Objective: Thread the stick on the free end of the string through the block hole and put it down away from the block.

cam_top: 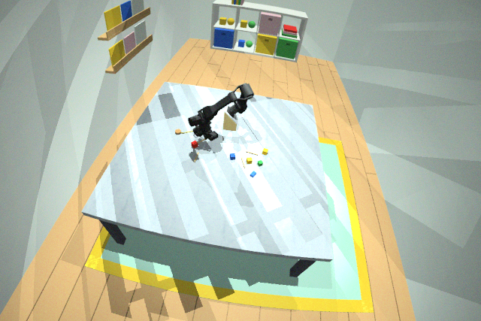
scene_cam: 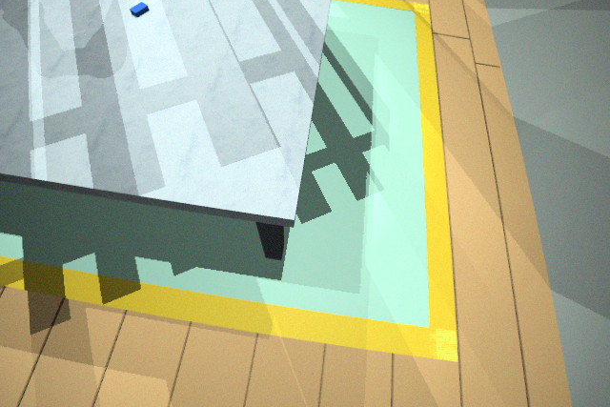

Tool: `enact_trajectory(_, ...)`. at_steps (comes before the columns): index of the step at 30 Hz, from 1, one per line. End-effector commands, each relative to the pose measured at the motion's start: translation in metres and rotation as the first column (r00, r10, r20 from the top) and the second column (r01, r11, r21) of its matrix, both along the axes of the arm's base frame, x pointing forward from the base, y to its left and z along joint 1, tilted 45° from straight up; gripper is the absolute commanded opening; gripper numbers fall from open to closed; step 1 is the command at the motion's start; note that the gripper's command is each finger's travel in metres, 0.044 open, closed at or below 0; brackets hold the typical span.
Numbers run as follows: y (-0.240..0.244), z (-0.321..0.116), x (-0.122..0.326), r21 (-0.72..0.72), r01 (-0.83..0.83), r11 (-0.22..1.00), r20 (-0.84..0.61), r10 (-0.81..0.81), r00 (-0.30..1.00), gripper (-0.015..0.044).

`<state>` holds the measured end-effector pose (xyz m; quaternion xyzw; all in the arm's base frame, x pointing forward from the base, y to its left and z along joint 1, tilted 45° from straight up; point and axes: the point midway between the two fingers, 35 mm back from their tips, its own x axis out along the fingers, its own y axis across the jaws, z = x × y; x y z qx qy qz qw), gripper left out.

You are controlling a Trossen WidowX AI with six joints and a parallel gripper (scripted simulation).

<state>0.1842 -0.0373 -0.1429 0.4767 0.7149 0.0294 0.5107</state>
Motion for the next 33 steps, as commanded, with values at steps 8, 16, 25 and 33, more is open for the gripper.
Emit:
enact_trajectory(8,-0.004,-0.002,0.007,0.002,0.004,1.0,0.001,-0.004,1.0,0.0)
enact_trajectory(16,-0.009,-0.007,0.016,0.001,0.004,1.0,0.002,-0.004,1.0,0.0)
enact_trajectory(25,-0.016,-0.013,0.026,0.001,0.003,1.0,0.002,-0.003,1.0,0.0)
enact_trajectory(33,-0.021,-0.018,0.035,0.001,0.003,1.0,0.003,-0.003,1.0,0.0)
